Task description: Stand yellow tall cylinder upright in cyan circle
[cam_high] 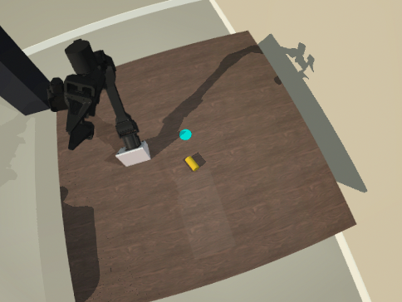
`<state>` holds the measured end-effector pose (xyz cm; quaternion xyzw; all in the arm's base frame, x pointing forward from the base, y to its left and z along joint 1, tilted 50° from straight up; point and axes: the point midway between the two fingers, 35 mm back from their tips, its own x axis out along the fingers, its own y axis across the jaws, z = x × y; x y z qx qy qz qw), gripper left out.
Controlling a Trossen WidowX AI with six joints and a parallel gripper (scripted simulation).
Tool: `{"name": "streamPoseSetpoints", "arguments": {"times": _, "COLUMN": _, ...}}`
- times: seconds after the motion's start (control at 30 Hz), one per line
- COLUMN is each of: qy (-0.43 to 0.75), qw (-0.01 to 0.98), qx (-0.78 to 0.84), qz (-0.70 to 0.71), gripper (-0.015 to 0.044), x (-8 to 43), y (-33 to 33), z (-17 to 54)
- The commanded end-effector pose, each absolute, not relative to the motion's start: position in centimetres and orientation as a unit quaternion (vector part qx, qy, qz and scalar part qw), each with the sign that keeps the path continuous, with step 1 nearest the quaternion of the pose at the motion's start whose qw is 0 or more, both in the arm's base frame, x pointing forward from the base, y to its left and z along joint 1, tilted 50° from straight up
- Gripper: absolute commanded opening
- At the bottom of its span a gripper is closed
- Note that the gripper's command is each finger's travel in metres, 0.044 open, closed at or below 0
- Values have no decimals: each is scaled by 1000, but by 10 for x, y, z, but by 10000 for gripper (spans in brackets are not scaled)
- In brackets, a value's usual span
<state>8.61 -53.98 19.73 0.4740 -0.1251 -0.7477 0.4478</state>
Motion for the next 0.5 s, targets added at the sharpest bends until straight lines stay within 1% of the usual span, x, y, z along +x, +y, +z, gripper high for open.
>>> {"name": "streamPoseSetpoints", "arguments": {"times": 0.0, "qy": -39, "qw": 470, "qx": 493, "qz": -731, "gripper": 309, "x": 117, "y": -526, "z": 162}}
{"name": "streamPoseSetpoints", "arguments": {"times": 0.47, "qy": 195, "qw": 512, "qx": 531, "qz": -646, "gripper": 309, "x": 192, "y": -463, "z": 72}}
